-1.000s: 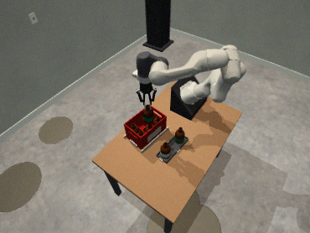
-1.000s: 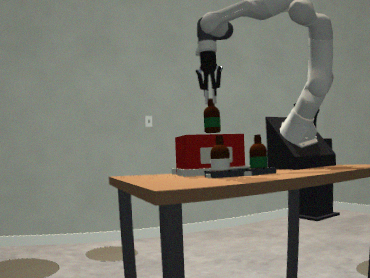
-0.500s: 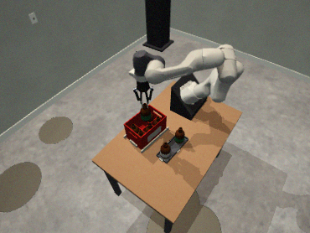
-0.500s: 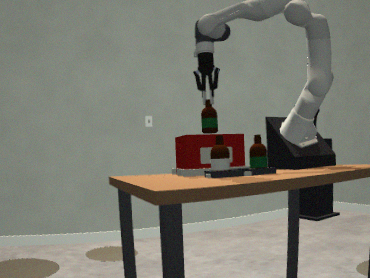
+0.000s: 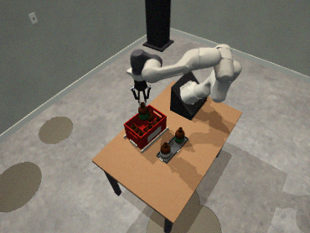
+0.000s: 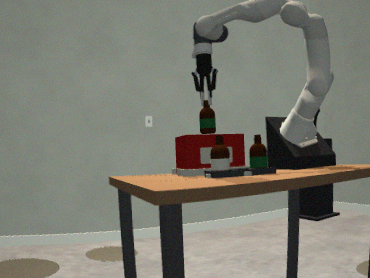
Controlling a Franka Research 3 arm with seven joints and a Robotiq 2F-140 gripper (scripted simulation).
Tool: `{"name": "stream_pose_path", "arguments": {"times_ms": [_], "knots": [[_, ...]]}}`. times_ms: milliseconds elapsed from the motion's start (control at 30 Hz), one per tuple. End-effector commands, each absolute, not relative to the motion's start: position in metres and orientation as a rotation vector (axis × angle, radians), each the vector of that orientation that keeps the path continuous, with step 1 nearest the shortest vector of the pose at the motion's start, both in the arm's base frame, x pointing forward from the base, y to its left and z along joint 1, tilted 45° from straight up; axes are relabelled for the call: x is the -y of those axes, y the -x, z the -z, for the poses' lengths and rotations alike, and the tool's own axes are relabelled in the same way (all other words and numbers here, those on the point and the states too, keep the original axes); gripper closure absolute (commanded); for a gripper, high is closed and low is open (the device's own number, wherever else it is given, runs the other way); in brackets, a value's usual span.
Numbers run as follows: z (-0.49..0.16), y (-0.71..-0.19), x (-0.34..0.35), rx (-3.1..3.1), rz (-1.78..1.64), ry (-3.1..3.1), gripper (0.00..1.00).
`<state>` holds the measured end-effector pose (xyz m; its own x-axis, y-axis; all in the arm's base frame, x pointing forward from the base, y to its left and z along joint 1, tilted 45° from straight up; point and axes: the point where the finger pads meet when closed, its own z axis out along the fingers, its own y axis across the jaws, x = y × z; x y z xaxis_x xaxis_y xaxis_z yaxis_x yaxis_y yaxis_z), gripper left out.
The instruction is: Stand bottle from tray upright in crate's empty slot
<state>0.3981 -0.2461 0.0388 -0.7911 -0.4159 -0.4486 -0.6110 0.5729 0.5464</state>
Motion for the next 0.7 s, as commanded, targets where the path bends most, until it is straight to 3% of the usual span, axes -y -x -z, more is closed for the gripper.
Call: {"name": "stream_pose_path", "arguments": {"times_ms": [0, 667], "knots": [[-0.036, -0.397, 0.254, -2.536, -1.020, 0.856, 1.00], [-0.026, -0.397, 0.265, -2.536, -1.020, 0.856, 1.00]]}}
